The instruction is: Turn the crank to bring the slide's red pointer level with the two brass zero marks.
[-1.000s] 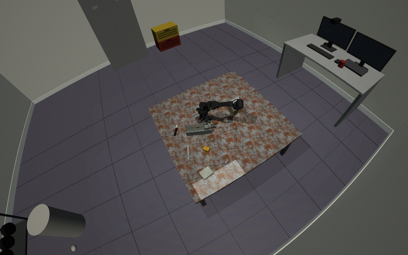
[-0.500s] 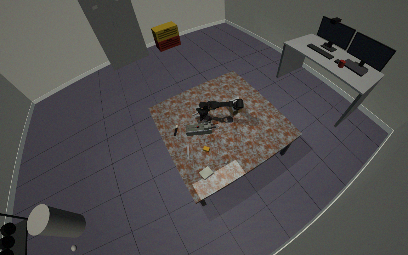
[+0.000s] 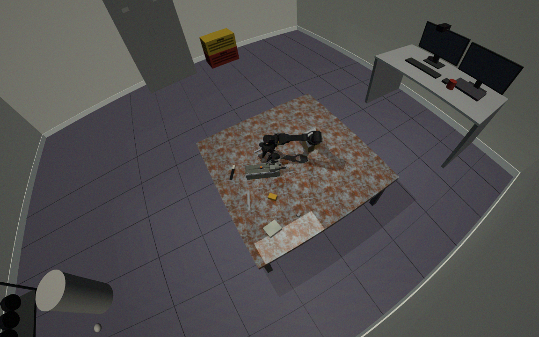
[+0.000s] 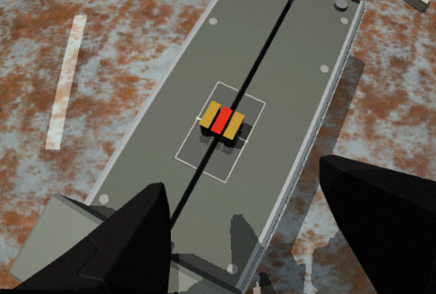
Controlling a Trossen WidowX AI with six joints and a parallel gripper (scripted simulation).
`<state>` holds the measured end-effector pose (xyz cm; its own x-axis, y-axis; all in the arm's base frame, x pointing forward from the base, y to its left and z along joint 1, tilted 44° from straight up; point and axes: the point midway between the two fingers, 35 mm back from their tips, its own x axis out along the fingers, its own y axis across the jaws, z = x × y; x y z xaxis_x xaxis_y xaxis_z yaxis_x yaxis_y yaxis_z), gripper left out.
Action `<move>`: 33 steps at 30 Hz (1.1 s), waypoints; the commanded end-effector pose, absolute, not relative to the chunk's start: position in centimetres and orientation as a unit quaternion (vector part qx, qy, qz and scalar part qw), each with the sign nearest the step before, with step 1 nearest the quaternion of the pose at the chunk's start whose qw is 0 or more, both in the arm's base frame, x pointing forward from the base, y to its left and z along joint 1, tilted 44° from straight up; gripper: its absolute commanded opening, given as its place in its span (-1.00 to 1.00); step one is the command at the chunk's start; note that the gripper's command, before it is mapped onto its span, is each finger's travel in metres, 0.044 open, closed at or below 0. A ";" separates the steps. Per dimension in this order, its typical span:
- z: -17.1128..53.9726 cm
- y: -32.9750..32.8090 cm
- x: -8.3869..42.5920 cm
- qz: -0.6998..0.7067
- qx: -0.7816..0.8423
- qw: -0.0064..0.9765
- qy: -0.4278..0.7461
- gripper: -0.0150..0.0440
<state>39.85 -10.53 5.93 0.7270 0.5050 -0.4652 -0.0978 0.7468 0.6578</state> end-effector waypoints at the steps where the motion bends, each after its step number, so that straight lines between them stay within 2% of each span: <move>1: 5.9 -10.6 39.8 0.172 0.311 0.876 0.327 0.58; 5: 5.9 -10.6 39.8 0.172 0.311 0.876 0.327 0.93; 7: 5.9 -10.6 39.8 0.172 0.311 0.876 0.327 1.00; 24: 5.9 -10.6 39.8 0.172 0.311 0.876 0.327 -0.49; 33: 5.9 -10.5 39.9 0.172 0.311 0.876 0.327 -0.49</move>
<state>39.85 -10.52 5.93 0.7269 0.5049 -0.4654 -0.0977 0.7469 0.6577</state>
